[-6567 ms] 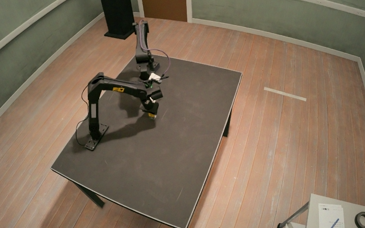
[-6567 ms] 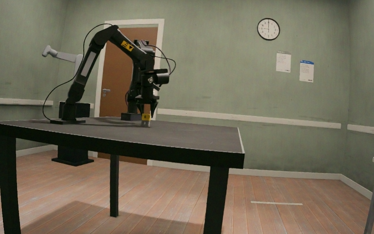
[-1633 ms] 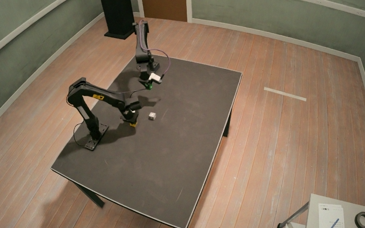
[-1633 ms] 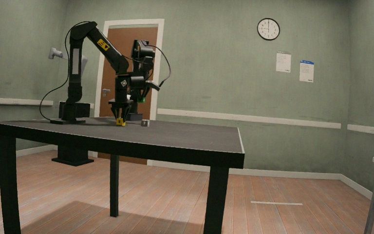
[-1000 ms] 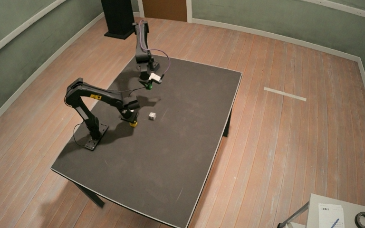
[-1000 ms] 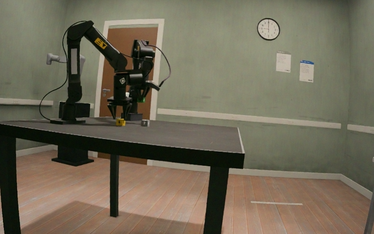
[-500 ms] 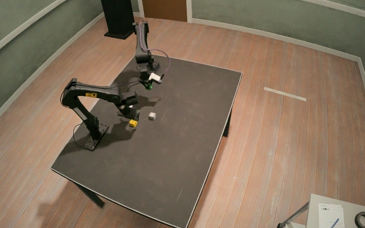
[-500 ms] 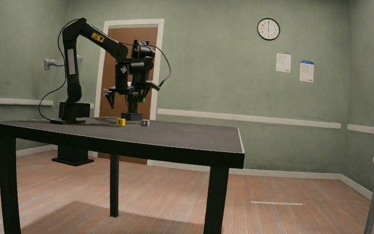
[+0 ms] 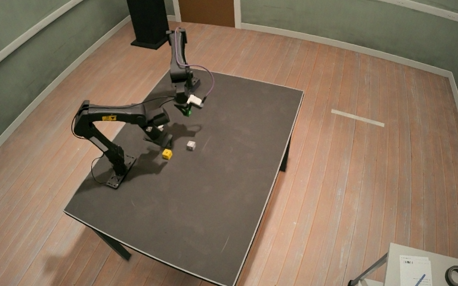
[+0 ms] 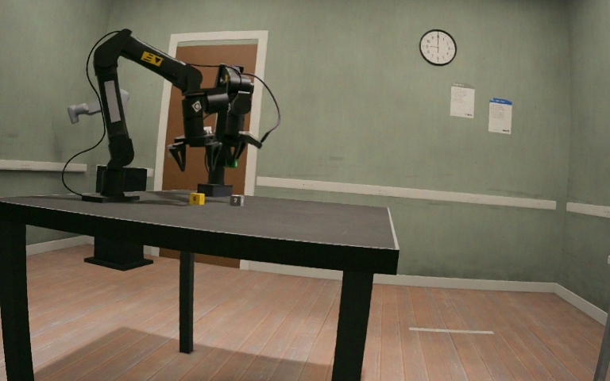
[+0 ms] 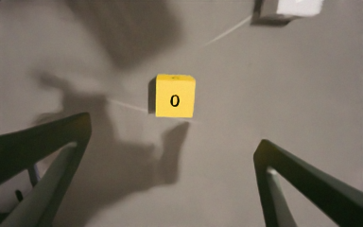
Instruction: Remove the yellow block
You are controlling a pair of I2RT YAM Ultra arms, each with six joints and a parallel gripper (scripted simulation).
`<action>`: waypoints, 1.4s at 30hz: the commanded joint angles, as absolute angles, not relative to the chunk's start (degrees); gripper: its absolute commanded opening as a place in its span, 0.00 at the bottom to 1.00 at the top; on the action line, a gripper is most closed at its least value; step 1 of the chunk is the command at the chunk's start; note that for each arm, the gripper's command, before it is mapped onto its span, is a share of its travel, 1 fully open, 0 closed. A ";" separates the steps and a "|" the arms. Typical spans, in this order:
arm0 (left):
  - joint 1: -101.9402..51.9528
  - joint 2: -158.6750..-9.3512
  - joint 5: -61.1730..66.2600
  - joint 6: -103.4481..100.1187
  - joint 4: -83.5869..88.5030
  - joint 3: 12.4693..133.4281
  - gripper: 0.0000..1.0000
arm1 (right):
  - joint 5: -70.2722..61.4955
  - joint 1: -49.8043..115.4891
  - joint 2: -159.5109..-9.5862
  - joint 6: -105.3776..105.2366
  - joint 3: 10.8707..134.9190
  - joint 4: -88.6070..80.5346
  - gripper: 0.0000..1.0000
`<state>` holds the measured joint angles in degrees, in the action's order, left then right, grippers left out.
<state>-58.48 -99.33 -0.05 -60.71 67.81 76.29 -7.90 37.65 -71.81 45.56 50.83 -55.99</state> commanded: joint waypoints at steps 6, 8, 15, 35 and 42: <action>-58.17 -111.27 -0.07 -61.25 66.63 88.41 0.27 | -1.34 48.95 -54.18 24.22 51.47 -53.56 1.00; -58.20 -114.15 -0.07 -61.30 67.63 91.39 0.27 | 0.21 51.81 -50.34 19.85 51.45 -53.12 1.00; -58.29 -122.69 -0.07 -61.35 69.26 101.21 0.27 | 4.37 60.15 -37.68 5.91 51.31 -51.79 1.00; -58.35 -130.87 -0.08 -60.25 73.99 113.26 0.27 | 10.73 63.48 -18.76 -13.78 50.87 -50.32 1.00; -57.91 -132.06 -0.11 -60.09 75.47 115.51 0.27 | 11.94 64.64 -18.22 -14.32 50.88 -50.34 1.00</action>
